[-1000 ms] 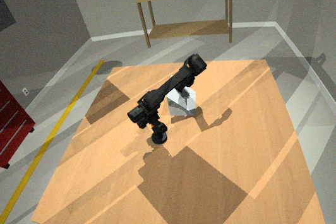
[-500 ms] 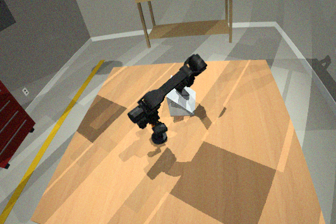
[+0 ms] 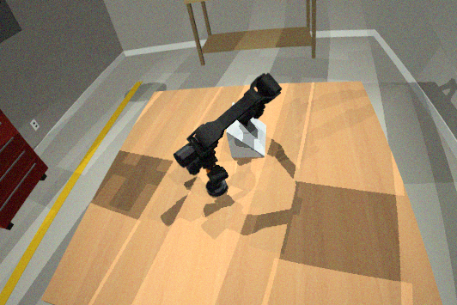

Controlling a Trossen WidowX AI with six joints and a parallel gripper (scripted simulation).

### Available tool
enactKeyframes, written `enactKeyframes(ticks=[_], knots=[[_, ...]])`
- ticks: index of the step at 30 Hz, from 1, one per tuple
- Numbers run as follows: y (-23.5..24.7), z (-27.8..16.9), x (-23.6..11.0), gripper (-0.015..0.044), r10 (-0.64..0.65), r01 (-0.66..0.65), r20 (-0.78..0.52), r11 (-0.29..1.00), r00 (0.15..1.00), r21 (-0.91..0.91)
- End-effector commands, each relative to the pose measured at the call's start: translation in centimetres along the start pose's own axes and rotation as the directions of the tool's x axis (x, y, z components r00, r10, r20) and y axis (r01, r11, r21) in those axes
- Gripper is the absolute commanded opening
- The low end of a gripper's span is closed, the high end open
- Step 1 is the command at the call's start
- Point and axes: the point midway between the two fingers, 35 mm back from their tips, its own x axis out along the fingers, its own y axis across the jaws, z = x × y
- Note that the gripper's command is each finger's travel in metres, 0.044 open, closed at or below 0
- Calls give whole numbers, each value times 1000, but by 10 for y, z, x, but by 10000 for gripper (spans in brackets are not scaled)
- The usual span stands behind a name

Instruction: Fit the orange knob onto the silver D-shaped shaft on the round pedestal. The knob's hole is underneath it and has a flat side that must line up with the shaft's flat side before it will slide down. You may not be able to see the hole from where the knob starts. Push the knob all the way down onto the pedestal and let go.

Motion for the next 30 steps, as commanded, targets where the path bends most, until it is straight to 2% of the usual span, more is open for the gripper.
enactKeyframes(ticks=[1, 6, 30], knots=[[-1, 0, -4, 0, 4, -3, 6, 999, 1000, -51], [-1, 1, -5, 0, 4, -2, 7, 979, 1000, -203], [1, 0, -2, 0, 4, -2, 6, 979, 1000, -203]])
